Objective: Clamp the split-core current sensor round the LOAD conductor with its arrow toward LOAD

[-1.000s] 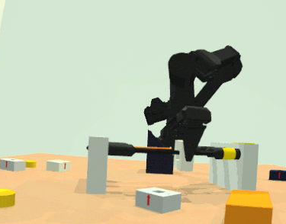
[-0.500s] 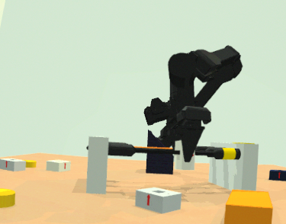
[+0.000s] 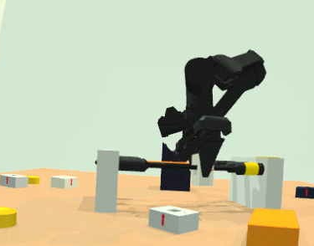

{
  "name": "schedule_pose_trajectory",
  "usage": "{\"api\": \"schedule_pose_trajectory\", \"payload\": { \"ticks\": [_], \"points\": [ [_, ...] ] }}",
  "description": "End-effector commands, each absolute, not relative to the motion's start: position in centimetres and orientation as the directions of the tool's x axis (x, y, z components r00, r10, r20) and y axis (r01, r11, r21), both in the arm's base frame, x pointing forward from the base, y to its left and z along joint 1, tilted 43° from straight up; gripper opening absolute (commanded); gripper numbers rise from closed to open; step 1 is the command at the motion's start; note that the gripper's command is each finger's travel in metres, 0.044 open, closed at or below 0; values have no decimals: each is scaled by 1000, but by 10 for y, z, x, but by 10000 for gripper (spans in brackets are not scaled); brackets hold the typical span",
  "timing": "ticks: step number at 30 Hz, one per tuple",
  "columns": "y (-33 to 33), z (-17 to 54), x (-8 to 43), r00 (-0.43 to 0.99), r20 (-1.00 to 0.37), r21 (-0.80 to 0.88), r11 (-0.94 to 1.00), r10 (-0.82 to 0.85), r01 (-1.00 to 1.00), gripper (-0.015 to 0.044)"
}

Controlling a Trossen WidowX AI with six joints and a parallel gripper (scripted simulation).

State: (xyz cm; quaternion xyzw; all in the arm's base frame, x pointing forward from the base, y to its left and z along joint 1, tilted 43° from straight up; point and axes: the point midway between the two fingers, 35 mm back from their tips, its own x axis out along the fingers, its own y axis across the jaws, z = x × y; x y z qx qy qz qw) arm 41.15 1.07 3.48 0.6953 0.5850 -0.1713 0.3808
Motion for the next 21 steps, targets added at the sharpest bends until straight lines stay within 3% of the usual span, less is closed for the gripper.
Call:
{"api": "schedule_pose_trajectory", "payload": {
  "ticks": [1, 21],
  "points": [
    [11, 35, 411, 255, -685, 328, -24, 683, 945, 0],
    [12, 32, 408, 169, -710, 265, 37, 683, 963, 0]
  ]
}}
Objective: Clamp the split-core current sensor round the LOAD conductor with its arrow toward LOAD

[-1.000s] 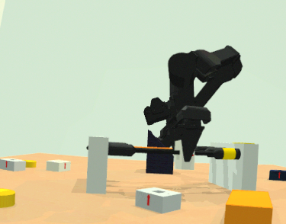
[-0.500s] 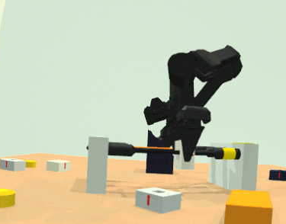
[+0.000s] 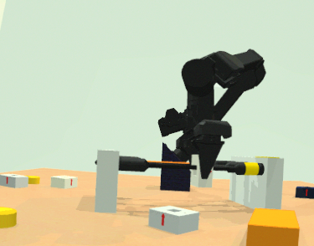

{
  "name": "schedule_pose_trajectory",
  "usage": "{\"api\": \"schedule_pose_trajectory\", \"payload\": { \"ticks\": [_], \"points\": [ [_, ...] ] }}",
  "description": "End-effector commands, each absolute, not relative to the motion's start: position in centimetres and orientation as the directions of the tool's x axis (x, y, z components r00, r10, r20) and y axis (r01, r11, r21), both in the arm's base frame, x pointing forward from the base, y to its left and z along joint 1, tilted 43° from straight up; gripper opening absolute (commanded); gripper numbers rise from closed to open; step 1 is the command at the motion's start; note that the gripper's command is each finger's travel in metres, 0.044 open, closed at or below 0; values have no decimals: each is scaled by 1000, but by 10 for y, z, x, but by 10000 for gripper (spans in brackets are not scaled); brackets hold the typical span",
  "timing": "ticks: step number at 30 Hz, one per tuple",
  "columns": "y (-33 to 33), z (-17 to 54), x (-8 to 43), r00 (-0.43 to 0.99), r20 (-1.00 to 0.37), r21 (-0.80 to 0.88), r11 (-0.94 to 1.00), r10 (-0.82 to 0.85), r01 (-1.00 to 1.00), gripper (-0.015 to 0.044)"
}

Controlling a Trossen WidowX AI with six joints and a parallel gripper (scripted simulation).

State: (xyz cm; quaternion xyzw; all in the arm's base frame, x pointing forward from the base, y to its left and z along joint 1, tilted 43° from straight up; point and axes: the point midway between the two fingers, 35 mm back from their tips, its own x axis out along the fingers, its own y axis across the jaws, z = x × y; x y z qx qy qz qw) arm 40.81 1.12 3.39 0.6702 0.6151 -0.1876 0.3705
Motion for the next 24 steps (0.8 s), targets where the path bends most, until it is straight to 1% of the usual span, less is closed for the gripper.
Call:
{"api": "schedule_pose_trajectory", "payload": {
  "ticks": [1, 2, 11, 12, 24],
  "points": [
    [13, 32, 408, 170, -710, 266, 36, 683, 963, 0],
    [14, 31, 408, 171, -709, 266, 35, 684, 963, 0],
    [11, 34, 408, 172, -708, 266, 32, 685, 964, 236],
    [11, 34, 408, 172, -708, 266, 32, 685, 964, 254],
    [11, 34, 408, 172, -708, 266, 32, 685, 964, 254]
  ]
}}
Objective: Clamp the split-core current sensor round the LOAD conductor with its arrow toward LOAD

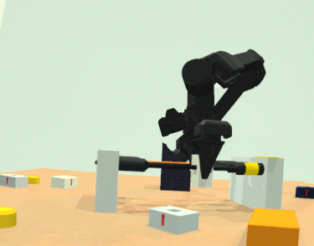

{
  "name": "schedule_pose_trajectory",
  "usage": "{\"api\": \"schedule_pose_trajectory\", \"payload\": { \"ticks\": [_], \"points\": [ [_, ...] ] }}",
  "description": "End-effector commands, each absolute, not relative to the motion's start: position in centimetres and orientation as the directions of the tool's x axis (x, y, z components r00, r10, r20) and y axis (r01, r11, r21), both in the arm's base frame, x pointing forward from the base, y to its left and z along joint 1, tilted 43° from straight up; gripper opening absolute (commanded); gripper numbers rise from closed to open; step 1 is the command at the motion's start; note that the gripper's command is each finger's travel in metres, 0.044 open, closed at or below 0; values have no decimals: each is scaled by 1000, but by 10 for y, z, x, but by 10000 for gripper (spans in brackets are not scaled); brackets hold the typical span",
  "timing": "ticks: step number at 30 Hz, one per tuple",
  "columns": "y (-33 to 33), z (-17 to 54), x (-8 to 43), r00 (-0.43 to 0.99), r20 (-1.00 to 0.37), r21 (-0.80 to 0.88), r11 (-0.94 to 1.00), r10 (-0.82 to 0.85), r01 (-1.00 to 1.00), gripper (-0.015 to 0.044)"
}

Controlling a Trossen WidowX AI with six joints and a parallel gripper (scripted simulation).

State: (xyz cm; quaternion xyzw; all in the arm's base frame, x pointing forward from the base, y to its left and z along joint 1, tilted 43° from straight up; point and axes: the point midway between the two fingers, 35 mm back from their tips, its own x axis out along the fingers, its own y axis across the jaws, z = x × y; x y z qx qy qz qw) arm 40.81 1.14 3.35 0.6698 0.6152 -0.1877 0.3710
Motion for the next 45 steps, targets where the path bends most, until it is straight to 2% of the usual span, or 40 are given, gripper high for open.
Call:
{"api": "schedule_pose_trajectory", "payload": {
  "ticks": [1, 21, 28, 37, 45],
  "points": [
    [11, 34, 408, 172, -708, 266, 32, 685, 964, 254],
    [11, 34, 408, 172, -708, 266, 32, 685, 964, 254],
    [11, 34, 408, 172, -708, 266, 32, 685, 964, 437],
    [9, 35, 408, 175, -707, 268, 30, 685, 963, 440],
    [-55, 102, 378, 291, -670, 351, -55, 683, 935, 440]
  ]
}}
